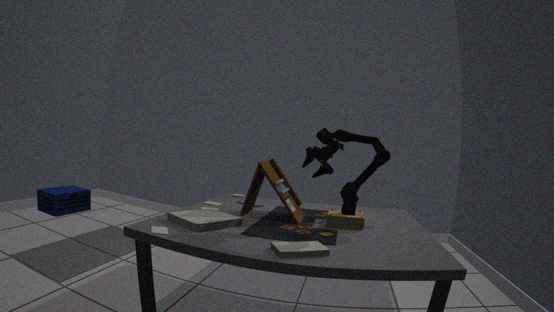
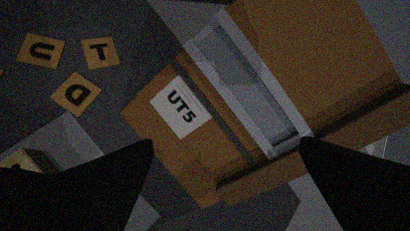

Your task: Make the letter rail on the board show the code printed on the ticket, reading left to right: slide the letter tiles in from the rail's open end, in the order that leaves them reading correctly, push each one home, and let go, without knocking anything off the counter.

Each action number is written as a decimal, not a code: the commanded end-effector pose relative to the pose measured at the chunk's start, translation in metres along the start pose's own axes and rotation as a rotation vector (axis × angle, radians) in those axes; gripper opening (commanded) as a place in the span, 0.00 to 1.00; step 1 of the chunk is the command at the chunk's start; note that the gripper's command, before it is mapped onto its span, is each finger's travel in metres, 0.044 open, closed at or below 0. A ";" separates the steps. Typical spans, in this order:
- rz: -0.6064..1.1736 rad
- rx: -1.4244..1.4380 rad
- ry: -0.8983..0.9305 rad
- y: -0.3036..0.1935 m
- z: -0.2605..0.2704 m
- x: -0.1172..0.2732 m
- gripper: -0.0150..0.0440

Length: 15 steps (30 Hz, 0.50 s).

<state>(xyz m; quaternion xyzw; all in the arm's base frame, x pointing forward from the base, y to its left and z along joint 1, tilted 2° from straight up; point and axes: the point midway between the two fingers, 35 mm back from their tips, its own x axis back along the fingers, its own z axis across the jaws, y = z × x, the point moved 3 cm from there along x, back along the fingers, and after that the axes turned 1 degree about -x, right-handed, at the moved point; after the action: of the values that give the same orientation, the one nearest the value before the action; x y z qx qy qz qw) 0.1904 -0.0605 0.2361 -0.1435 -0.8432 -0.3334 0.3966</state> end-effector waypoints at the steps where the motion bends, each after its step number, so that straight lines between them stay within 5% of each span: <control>1: -0.129 0.531 0.093 0.005 -0.062 0.031 1.00; 15: -0.175 0.662 0.086 0.002 -0.079 0.038 1.00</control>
<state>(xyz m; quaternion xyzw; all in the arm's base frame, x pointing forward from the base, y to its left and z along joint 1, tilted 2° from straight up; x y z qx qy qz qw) 0.2097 -0.1045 0.2947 0.0455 -0.8923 -0.1139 0.4345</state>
